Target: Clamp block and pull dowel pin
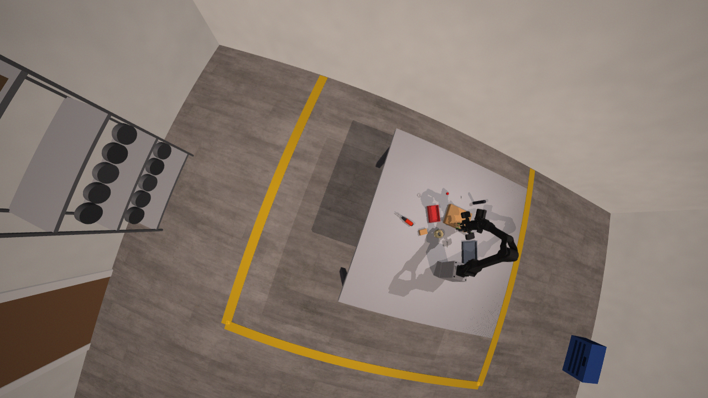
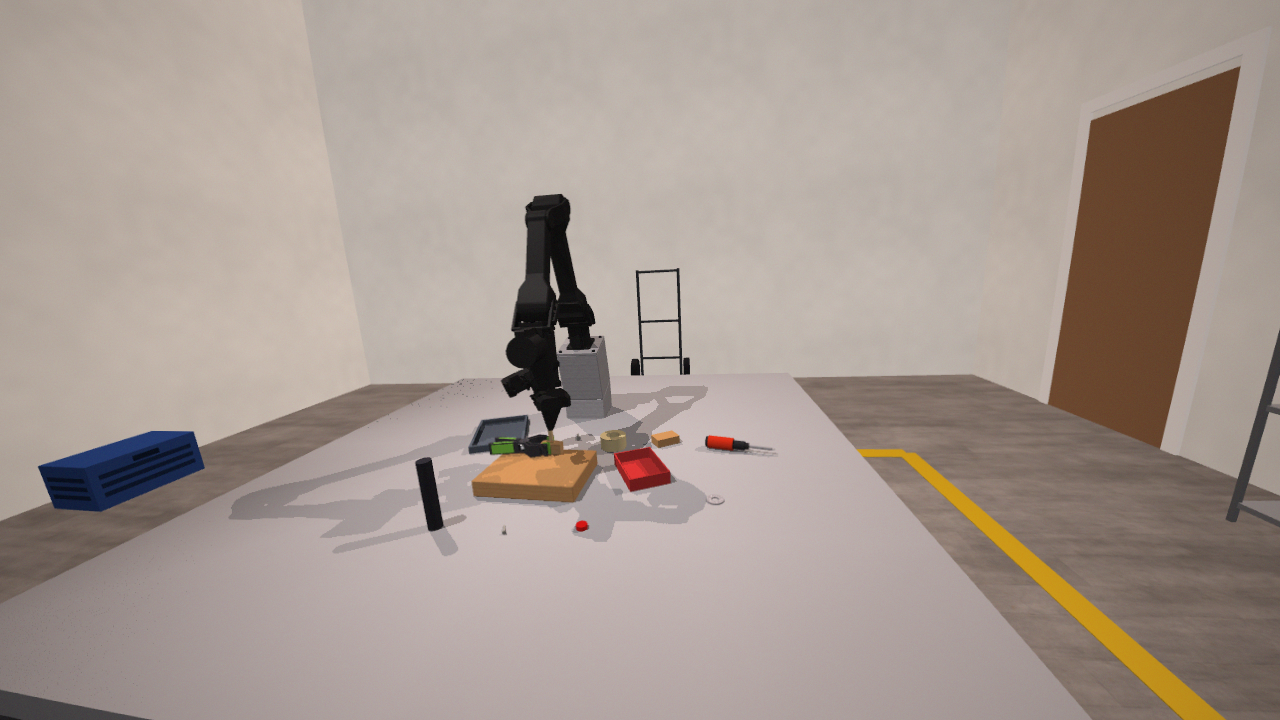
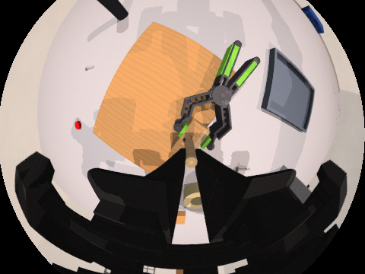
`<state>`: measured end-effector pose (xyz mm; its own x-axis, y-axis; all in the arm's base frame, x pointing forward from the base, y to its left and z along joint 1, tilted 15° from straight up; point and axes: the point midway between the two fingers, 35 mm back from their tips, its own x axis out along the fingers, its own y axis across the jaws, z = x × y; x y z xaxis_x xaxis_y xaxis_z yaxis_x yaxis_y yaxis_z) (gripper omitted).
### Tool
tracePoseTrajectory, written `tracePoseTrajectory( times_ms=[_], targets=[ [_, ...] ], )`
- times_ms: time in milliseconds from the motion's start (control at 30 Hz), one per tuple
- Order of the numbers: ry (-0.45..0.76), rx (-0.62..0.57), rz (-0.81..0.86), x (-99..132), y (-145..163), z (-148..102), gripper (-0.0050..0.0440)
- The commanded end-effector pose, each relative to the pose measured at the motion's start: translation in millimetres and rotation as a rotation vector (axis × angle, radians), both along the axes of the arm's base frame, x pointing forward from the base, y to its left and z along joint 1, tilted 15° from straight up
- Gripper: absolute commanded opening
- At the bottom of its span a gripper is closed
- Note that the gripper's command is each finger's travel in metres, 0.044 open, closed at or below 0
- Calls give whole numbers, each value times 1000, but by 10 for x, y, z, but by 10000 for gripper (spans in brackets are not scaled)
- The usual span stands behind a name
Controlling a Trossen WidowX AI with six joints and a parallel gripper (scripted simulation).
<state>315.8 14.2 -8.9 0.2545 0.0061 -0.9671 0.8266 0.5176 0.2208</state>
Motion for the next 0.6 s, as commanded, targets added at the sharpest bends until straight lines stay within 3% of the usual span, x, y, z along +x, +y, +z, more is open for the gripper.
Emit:
tracePoseTrajectory(
  times_ms=[0, 567],
  targets=[
    [-4, -1, 3, 5, 1, 20, 0],
    [-4, -1, 3, 0, 1, 39, 0]
  ],
)
